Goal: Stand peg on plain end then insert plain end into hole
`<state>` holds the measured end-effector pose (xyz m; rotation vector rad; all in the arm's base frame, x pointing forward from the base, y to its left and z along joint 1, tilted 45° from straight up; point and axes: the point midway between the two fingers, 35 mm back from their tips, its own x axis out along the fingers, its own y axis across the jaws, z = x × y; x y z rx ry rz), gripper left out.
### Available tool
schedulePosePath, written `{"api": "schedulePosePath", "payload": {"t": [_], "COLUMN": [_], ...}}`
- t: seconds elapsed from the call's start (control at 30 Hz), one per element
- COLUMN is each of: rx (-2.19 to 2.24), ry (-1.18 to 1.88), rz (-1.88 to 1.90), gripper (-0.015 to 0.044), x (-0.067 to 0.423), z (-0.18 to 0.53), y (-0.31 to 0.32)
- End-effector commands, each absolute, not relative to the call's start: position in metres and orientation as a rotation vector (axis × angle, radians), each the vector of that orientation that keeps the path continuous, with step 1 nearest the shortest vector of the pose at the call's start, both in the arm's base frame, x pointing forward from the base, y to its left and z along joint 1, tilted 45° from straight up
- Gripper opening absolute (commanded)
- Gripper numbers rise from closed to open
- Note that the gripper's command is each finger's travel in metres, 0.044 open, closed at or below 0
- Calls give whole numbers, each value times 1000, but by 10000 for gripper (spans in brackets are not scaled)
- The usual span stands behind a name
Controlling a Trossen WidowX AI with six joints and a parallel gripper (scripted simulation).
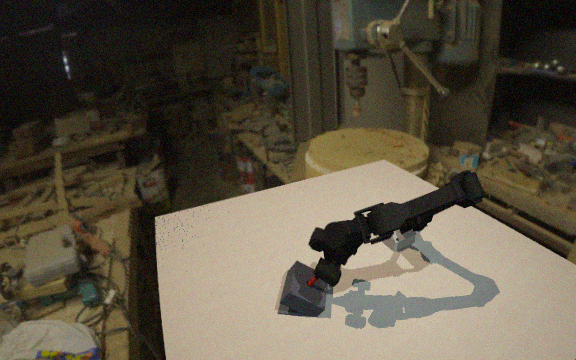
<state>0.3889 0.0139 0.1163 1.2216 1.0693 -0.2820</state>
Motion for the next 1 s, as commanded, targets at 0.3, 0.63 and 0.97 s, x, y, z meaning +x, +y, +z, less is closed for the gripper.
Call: {"api": "schedulePosePath", "payload": {"t": [0.3,0.63,0.97], "rx": [1226,1226,1226], "ry": [1072,1072,1072], "rz": [-291,-291,-290], "gripper": [0,0,0], "x": [392,394,397], "z": [109,105,101], "y": [16,17,19]}}
